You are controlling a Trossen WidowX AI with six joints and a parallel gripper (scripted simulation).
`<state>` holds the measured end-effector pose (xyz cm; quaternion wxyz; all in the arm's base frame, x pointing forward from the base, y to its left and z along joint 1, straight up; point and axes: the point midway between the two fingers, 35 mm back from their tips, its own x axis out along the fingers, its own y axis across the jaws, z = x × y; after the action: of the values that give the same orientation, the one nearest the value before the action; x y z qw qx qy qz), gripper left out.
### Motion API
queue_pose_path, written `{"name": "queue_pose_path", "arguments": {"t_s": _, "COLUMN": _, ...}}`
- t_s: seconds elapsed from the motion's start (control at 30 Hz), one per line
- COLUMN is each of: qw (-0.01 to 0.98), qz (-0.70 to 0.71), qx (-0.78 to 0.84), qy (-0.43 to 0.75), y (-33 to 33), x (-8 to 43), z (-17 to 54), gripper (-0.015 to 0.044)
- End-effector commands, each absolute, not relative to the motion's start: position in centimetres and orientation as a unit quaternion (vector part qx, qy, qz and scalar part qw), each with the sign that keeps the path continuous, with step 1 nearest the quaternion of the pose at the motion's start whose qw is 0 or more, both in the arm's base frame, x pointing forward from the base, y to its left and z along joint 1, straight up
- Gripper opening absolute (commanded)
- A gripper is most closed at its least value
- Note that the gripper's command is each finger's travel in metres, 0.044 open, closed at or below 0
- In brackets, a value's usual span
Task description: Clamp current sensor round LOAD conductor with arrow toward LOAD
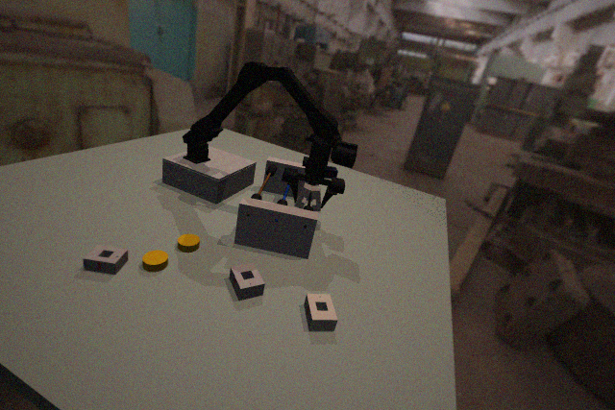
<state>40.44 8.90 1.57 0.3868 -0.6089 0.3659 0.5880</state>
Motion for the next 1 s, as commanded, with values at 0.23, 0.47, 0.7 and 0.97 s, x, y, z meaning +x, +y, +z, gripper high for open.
{"name": "queue_pose_path", "arguments": {"t_s": 0.23, "qw": 0.385, "qz": 0.59, "qx": -0.608, "qy": 0.367, "y": 8.89, "x": 40.34, "z": 3.02, "gripper": 0.0}}
{"name": "queue_pose_path", "arguments": {"t_s": 0.47, "qw": 0.385, "qz": 0.59, "qx": -0.608, "qy": 0.367, "y": 8.89, "x": 40.34, "z": 3.02, "gripper": 0.0}}
{"name": "queue_pose_path", "arguments": {"t_s": 0.7, "qw": 0.385, "qz": 0.59, "qx": -0.608, "qy": 0.367, "y": 8.89, "x": 40.34, "z": 3.02, "gripper": 0.0}}
{"name": "queue_pose_path", "arguments": {"t_s": 0.97, "qw": 0.385, "qz": 0.59, "qx": -0.608, "qy": 0.367, "y": 8.89, "x": 40.34, "z": 3.02, "gripper": 0.0}}
